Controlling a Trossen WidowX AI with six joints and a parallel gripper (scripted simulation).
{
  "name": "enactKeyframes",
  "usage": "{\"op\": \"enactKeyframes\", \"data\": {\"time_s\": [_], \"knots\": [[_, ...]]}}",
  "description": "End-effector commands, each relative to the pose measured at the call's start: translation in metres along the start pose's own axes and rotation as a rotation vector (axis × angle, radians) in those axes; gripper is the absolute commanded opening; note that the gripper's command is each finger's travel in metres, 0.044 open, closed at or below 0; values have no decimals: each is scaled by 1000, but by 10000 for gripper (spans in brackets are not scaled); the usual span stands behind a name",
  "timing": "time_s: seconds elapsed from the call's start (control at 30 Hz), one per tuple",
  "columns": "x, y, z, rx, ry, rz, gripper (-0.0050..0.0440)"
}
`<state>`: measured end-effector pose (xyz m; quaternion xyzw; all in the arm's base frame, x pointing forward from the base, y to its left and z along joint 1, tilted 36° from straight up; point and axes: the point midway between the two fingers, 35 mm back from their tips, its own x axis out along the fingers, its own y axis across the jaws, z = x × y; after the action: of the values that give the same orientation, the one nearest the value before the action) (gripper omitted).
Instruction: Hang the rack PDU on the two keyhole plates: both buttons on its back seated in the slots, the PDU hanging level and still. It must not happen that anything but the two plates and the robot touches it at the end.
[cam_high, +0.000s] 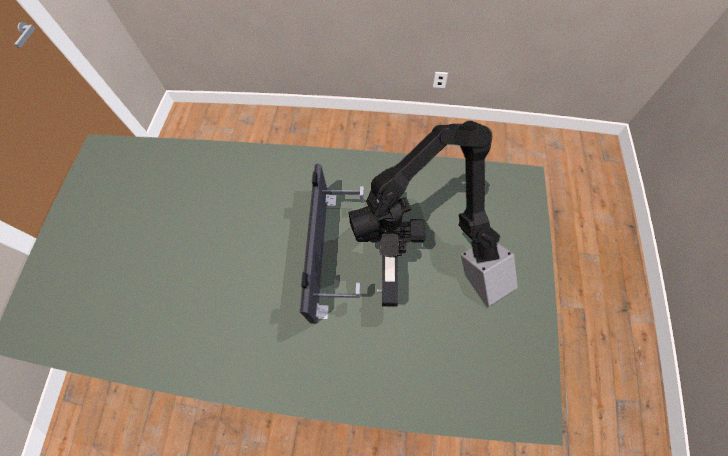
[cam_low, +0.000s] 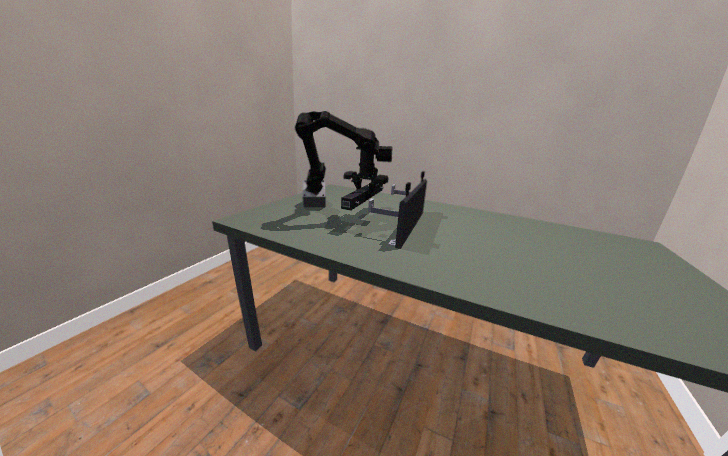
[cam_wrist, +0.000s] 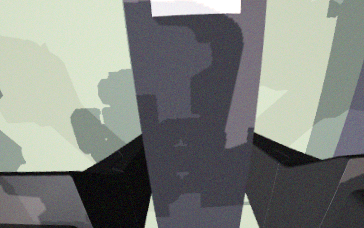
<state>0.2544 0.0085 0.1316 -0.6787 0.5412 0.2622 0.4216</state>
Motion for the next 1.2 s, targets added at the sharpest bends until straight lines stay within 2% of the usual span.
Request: {"op": "enactKeyframes", "data": {"time_s": [0.0, 0.67, 1.17], "knots": [[-7, -14, 0, 15, -17, -28, -50], [-8, -45, -1, 13, -13, -30, -50], [-6, -41, -2, 14, -6, -26, -50]]}}
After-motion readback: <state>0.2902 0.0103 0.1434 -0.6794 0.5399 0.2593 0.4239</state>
